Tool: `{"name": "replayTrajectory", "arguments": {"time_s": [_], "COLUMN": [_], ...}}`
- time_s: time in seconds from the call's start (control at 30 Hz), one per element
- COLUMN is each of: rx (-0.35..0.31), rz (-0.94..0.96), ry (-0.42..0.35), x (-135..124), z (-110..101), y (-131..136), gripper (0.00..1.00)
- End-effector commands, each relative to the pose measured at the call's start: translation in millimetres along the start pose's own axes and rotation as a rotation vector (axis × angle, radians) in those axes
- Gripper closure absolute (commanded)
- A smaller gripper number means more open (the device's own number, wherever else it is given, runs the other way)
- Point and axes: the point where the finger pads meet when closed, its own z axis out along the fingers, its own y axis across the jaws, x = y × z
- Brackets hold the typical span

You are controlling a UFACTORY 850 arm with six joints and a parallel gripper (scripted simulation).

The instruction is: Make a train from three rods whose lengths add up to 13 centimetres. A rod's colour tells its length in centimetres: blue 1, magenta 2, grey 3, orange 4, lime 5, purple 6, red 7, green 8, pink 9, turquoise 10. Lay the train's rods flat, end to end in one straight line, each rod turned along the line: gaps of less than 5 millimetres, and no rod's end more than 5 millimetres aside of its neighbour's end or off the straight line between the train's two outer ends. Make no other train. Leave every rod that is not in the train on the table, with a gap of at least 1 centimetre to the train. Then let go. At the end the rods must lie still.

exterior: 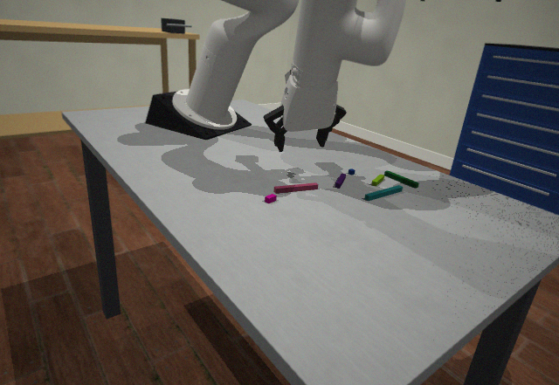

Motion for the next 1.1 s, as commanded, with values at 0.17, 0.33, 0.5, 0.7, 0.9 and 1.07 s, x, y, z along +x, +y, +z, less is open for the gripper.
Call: {"name": "replayTrajectory", "arguments": {"time_s": [0.17,0.33,0.5,0.7,0.9,1.07], "rx": [-0.029,-0.027,-0.016,-0.004,-0.002,-0.002], "rz": [0.174,0.245,0.356,0.436,0.446,0.446], "ry": [-0.203,-0.267,-0.356,-0.413,-0.420,-0.420], "x": [-20.7,-26.1,-31.1,-32.1,-32.0,-32.0], "z": [-8.1,-12.8,-20.4,-25.8,-26.4,-26.5], "y": [0.2,-4.7,-15.8,-25.7,-27.1,-27.1], "gripper": [0.00,0.00,0.00,0.00,0.00,0.00]}}
